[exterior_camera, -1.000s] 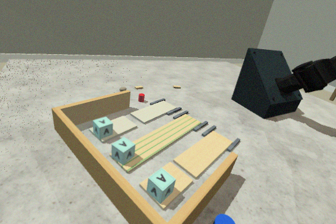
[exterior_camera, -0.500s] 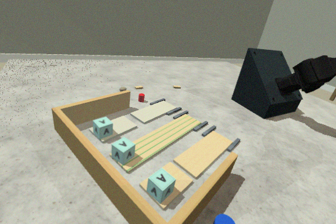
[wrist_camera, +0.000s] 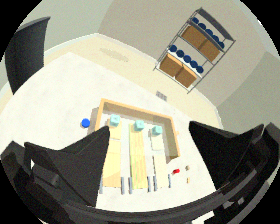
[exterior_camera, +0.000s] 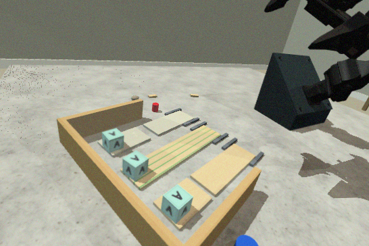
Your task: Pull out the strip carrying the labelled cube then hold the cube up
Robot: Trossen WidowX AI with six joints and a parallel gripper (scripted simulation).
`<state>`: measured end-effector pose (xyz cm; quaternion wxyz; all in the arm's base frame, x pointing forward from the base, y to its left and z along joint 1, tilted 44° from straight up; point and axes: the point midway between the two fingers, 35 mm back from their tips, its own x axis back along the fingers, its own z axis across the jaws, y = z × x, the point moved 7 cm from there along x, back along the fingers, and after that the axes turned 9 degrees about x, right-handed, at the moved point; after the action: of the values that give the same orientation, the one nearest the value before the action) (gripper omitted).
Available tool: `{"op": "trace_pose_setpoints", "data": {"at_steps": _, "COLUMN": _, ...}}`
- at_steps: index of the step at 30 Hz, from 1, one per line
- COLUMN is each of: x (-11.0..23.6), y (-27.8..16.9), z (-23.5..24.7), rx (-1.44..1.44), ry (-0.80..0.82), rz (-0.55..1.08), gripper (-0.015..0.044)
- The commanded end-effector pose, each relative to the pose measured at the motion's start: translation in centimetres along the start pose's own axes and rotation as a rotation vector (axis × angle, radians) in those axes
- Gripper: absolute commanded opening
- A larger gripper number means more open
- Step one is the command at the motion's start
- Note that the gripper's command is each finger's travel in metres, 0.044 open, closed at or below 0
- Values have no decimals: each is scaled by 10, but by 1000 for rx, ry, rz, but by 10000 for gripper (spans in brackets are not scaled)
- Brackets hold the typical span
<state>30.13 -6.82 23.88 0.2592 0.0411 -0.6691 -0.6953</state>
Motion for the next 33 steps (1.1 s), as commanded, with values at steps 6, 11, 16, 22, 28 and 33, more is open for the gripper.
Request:
{"op": "trace_pose_setpoints", "data": {"at_steps": 6, "x": 21, "y": -119, "z": -20, "rx": -564, "ry": 2, "rz": 95, "gripper": 400}}
{"op": "trace_pose_setpoints", "data": {"at_steps": 11, "x": 22, "y": -122, "z": -20, "rx": -578, "ry": 2, "rz": 96, "gripper": 400}}
{"op": "trace_pose_setpoints", "data": {"at_steps": 16, "x": 22, "y": -122, "z": -20, "rx": -578, "ry": 2, "rz": 96, "gripper": 400}}
{"op": "trace_pose_setpoints", "data": {"at_steps": 22, "x": 18, "y": -121, "z": -24, "rx": -572, "ry": 7, "rz": 119, "gripper": 348}}
{"op": "trace_pose_setpoints", "data": {"at_steps": 28, "x": -24, "y": -119, "z": -46, "rx": -499, "ry": 83, "rz": 328, "gripper": 190}}
{"op": "trace_pose_setpoints", "data": {"at_steps": 33, "x": -60, "y": -124, "z": -54, "rx": -404, "ry": 184, "rz": 516, "gripper": 59}}
